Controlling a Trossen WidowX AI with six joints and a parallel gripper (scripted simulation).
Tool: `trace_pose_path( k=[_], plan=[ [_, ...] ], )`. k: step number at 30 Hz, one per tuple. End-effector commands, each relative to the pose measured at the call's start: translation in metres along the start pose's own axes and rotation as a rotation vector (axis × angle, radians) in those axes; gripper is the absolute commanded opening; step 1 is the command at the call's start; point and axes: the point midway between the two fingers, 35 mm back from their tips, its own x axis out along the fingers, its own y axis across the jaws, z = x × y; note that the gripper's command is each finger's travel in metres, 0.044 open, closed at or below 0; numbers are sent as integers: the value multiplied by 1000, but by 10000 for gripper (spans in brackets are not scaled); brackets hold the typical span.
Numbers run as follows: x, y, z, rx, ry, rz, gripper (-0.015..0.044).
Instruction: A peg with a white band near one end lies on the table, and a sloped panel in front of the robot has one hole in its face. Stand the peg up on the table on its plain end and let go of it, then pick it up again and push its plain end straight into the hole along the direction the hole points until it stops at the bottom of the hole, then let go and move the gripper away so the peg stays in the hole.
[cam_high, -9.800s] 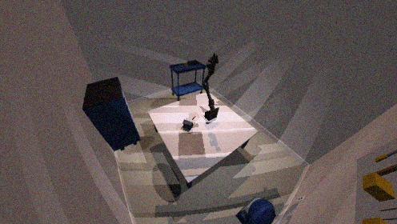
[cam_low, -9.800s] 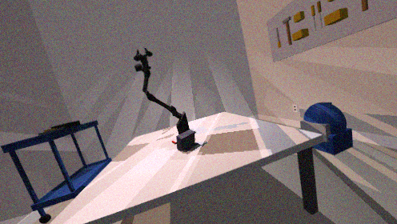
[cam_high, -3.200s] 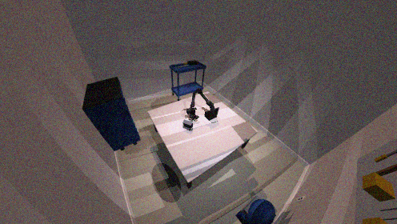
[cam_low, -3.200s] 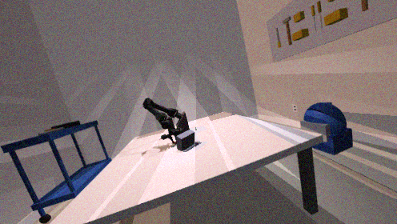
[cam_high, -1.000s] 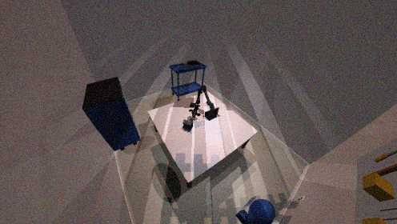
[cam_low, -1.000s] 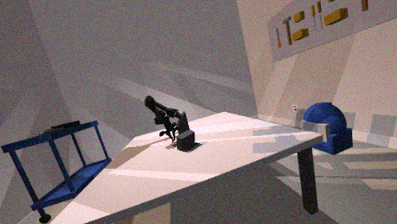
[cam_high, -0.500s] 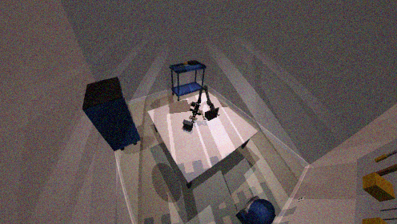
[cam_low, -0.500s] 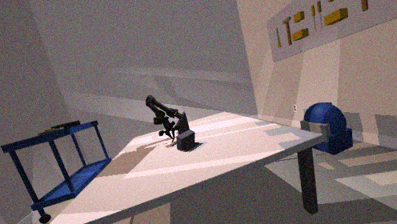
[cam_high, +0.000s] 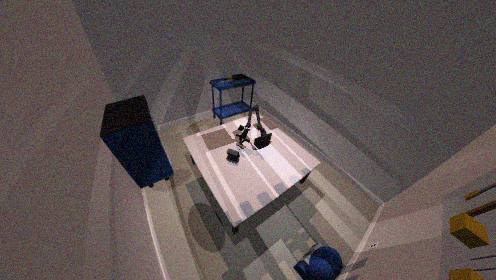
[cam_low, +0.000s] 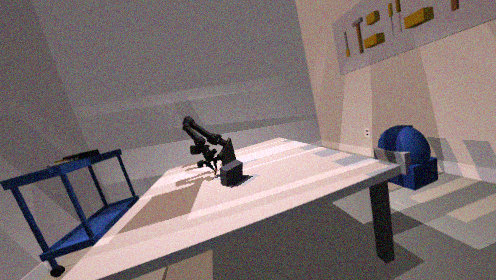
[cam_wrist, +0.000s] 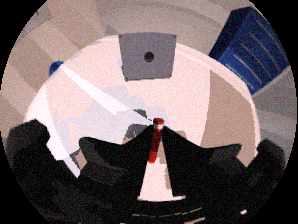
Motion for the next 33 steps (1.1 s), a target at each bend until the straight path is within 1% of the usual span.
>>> trace_pose_path(
  k=[1,33],
  plan=[
    [-3,0,-2,-3,-40,-2,51],
    [-20,1,-16,-5,-316,0,51]
  ],
)
